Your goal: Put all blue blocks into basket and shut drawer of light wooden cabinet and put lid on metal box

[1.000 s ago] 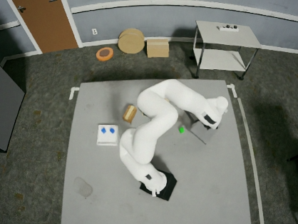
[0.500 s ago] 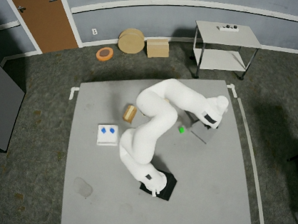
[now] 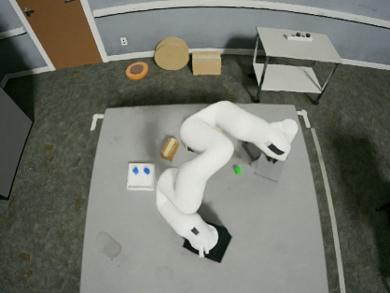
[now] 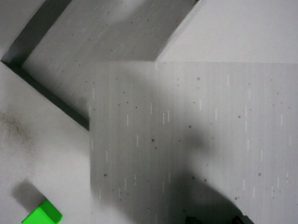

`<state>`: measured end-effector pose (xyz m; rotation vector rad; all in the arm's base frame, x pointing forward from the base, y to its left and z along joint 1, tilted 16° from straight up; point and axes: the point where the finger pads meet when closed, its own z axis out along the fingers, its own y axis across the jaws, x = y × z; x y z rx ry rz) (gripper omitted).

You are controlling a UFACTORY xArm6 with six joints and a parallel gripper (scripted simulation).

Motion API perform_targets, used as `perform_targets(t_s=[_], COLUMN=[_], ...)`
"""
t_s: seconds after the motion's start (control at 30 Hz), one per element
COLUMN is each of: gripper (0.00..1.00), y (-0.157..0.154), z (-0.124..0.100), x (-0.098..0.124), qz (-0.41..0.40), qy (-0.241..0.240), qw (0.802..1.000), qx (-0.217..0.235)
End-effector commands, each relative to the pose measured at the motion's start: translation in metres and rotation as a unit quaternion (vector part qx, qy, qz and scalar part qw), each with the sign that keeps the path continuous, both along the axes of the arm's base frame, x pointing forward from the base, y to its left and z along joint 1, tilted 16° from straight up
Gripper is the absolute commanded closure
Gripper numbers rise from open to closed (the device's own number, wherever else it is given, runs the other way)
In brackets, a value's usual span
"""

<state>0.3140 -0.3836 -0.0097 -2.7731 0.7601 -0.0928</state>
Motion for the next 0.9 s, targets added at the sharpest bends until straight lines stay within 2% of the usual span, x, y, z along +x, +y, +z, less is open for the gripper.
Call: perform_targets(t_s=[0.0, 0.17, 0.23, 0.27, 0.37, 0.47, 0.73, 0.8, 0.83, 0.87], gripper=[1.00, 1.00, 1.00, 1.00, 1.00, 1.00, 1.00, 1.00, 1.00, 1.00], y=[-0.010, -0.015, -0.015, -0.016, -0.018, -0.019, -0.017, -0.017, -0.016, -0.016], z=[0.005, 0.009, 0.009, 0.009, 0.012, 0.014, 0.019, 0.019, 0.019, 0.020], x=[0.028, 0.059, 0.059, 0.066, 0.085, 0.104, 0.144, 0.144, 0.148, 0.151], qz=[0.133, 0.242, 0.242, 0.305, 0.355, 0.416, 0.569, 0.569, 0.620, 0.633], qy=[-0.039, -0.063, -0.063, -0.078, -0.088, -0.100, -0.132, -0.132, -0.143, -0.146], qw=[0.990, 0.967, 0.967, 0.948, 0.929, 0.901, 0.806, 0.806, 0.764, 0.752], qx=[-0.018, -0.038, -0.038, -0.048, -0.058, -0.069, -0.098, -0.098, -0.106, -0.109])
